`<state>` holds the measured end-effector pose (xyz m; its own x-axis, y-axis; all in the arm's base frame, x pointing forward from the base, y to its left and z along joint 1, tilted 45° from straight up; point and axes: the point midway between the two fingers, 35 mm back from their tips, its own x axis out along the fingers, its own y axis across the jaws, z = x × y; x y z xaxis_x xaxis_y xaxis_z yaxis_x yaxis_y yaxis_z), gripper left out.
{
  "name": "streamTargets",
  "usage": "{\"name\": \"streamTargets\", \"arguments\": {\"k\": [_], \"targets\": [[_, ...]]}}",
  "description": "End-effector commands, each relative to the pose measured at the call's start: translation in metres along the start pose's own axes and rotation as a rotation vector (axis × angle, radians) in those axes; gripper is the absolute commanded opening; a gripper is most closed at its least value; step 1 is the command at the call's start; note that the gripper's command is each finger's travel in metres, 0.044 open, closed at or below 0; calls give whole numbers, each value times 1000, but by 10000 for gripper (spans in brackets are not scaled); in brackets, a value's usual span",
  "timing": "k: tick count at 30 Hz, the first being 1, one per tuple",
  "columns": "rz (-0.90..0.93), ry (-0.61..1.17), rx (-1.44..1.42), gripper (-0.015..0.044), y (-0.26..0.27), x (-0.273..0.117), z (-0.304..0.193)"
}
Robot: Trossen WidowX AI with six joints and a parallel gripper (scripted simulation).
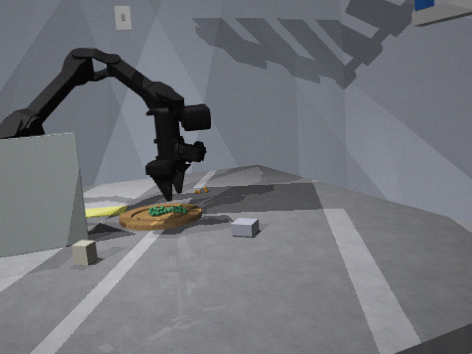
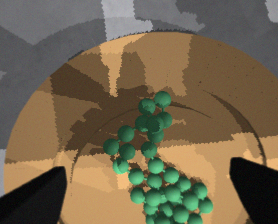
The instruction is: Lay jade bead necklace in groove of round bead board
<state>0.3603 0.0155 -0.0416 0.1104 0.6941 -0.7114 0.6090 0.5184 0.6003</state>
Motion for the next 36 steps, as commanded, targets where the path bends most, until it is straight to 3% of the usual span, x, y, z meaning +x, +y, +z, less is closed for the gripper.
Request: {"name": "streamTargets", "arguments": {"k": [1,33,36], "targets": [[-3,12,6,380,-2,11,-4],[-2,12,6,380,-2,35,-4],[-6,6,-3,301,-2,33,-2]]}}
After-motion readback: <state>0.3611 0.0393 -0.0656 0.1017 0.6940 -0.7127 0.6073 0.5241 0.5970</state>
